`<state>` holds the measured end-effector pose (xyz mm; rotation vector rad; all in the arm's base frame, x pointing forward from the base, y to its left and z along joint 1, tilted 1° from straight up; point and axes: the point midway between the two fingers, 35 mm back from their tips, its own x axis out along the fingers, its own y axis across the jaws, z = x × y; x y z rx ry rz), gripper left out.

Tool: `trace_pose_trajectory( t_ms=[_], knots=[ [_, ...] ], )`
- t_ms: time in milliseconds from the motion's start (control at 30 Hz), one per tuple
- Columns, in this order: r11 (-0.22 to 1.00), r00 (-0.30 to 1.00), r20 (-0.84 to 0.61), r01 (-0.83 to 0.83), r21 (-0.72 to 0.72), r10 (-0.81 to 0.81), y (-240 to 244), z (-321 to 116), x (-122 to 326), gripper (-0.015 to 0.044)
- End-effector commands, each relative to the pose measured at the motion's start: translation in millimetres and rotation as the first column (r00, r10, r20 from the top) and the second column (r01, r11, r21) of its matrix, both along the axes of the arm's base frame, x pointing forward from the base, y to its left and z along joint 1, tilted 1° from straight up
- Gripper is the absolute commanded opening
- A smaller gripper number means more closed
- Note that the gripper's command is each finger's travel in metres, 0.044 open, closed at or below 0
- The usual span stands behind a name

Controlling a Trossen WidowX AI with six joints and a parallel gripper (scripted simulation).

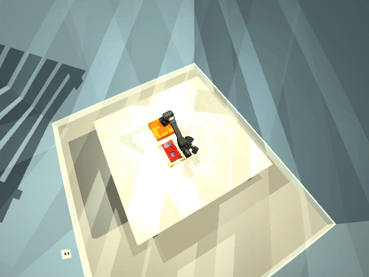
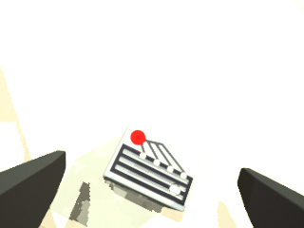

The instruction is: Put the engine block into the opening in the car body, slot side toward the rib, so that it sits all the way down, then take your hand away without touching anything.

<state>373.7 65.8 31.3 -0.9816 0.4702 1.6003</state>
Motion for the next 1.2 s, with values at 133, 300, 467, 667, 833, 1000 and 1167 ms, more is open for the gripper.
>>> trace_pose_trajectory(
  t_ms=[133,300,467,667,833,1000,1167],
  knots=[
    [0.967,0.970,0.100,-0.208,-0.147,0.223,4.9,7.7,0.3,0.0440],
    [0.914,0.921,0.136,-0.327,-0.240,0.365,7.5,13.2,0.2,0.0440],
    [0.836,0.851,0.152,-0.436,-0.333,0.503,9.8,19.8,0.2,0.0440],
    [0.713,0.740,0.144,-0.547,-0.438,0.657,12.2,29.2,0.3,0.0440],
    [0.589,0.630,0.117,-0.621,-0.517,0.768,14.0,38.3,0.4,0.0440],
    [0.448,0.507,0.072,-0.676,-0.584,0.859,15.6,48.5,0.6,0.0440],
    [0.317,0.393,0.020,-0.708,-0.632,0.919,17.1,58.3,0.8,0.0440]
  ],
)
